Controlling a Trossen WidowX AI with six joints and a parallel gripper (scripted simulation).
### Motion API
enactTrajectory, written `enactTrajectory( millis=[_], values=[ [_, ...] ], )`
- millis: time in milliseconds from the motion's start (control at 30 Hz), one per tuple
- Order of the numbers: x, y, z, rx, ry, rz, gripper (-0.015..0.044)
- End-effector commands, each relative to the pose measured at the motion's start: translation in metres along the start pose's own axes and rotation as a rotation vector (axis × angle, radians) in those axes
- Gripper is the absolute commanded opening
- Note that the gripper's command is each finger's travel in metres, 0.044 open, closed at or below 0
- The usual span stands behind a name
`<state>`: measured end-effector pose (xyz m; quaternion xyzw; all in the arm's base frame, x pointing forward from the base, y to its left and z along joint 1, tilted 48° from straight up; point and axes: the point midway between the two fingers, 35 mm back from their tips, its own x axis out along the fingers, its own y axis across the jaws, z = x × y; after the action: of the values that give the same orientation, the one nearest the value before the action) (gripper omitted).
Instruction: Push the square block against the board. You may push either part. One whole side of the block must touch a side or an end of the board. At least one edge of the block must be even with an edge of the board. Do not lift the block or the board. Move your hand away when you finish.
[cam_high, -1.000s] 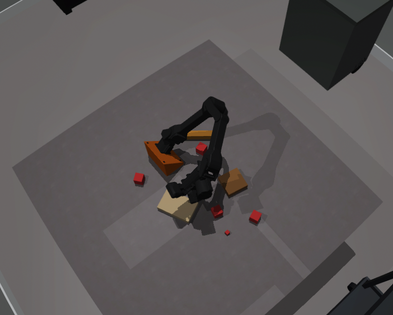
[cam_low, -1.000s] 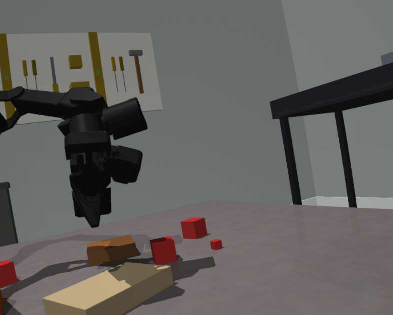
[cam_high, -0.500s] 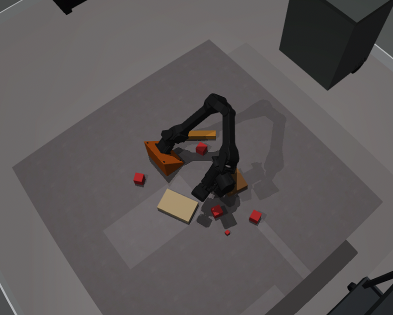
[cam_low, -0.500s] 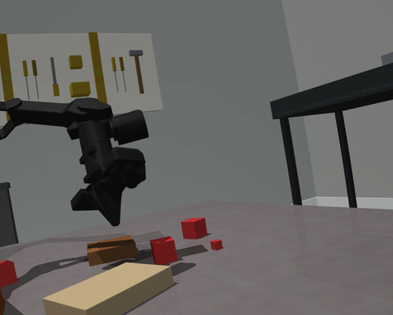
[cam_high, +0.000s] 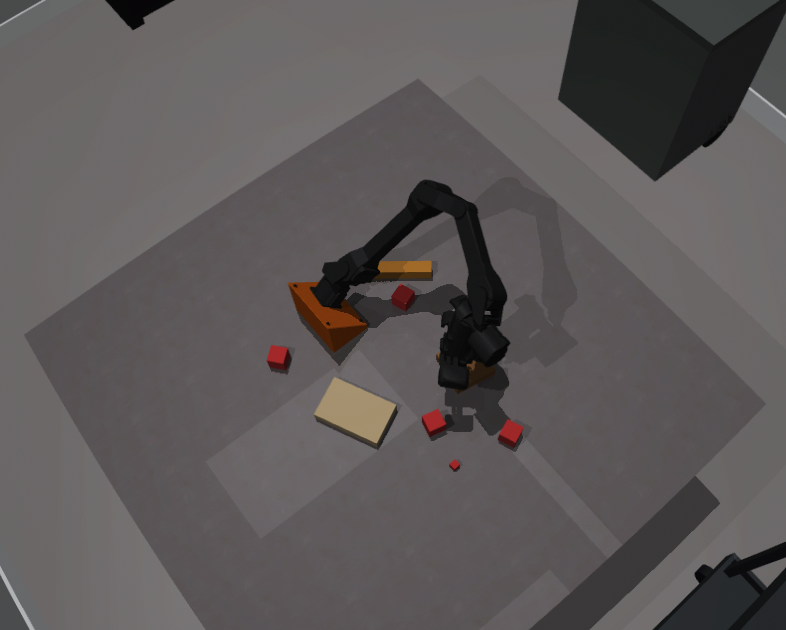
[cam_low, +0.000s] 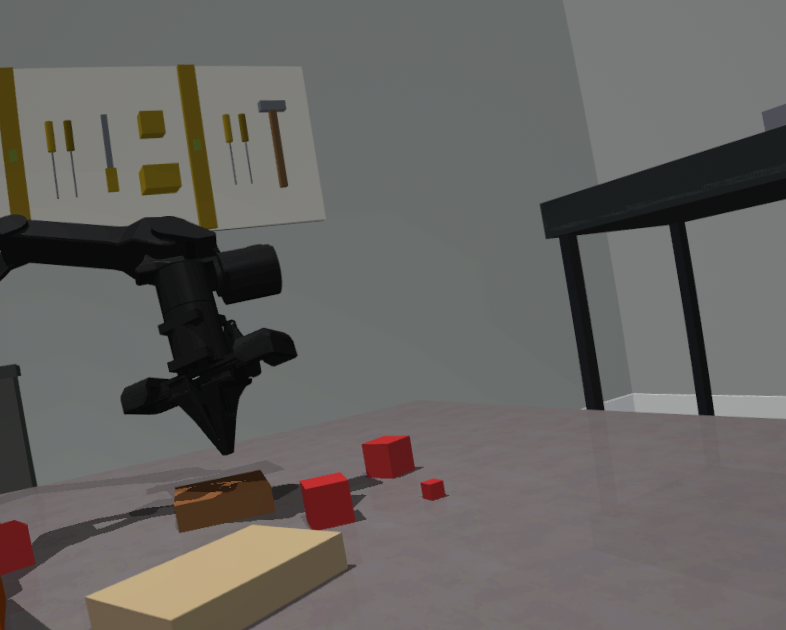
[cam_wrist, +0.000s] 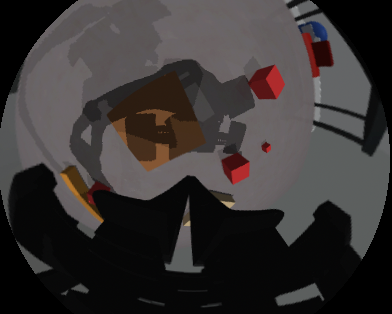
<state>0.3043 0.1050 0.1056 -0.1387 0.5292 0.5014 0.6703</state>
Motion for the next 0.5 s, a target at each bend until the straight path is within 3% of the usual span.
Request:
enactTrajectory(
  millis=[0,467],
  values=[
    [-0.008,0.019,0.022,-0.126,-0.055,0.027,0.0000],
    [-0.030,0.102,0.080,-0.553,-0.237,0.156,0.0000]
  ],
)
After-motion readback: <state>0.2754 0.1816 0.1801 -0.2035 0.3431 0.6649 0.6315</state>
